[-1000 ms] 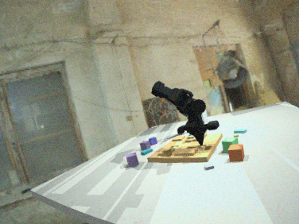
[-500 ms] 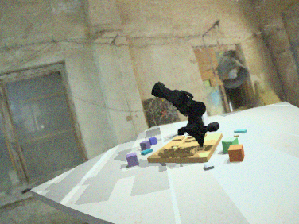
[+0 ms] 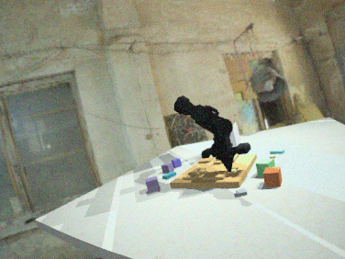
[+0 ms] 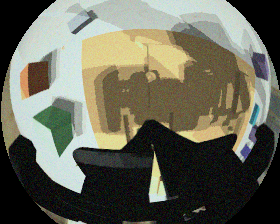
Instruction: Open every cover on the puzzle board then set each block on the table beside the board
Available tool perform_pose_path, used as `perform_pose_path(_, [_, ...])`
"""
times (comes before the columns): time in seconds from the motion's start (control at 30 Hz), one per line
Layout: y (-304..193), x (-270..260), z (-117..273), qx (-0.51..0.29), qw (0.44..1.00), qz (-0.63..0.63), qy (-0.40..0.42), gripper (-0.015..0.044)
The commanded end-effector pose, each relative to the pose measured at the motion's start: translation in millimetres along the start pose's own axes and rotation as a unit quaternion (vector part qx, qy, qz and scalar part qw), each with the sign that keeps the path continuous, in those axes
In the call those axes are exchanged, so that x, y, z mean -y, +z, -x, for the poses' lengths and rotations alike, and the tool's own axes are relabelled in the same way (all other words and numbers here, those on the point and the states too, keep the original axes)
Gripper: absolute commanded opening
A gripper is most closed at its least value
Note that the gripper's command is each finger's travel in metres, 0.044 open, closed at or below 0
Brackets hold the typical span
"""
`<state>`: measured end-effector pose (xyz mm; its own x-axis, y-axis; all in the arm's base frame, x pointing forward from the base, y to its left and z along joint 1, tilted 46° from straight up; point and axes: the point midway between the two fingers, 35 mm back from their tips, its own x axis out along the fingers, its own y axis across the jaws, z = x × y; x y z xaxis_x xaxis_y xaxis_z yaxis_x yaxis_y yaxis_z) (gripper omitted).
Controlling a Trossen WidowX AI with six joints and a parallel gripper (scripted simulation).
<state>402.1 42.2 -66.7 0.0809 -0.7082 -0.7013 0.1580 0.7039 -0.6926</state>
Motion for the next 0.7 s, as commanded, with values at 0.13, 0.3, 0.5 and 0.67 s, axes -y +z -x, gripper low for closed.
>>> perform_pose_path(0.13, [11,4,-4,-0.003,1.0,0.004,-0.004,0.0])
perform_pose_path(0.3, [17,5,-4,-0.003,1.0,0.004,-0.004,0.0])
perform_pose_path(0.5, [18,5,-4,-0.003,1.0,0.004,-0.004,0.0])
perform_pose_path(0.67, [18,5,-4,-0.003,1.0,0.004,-0.004,0.0])
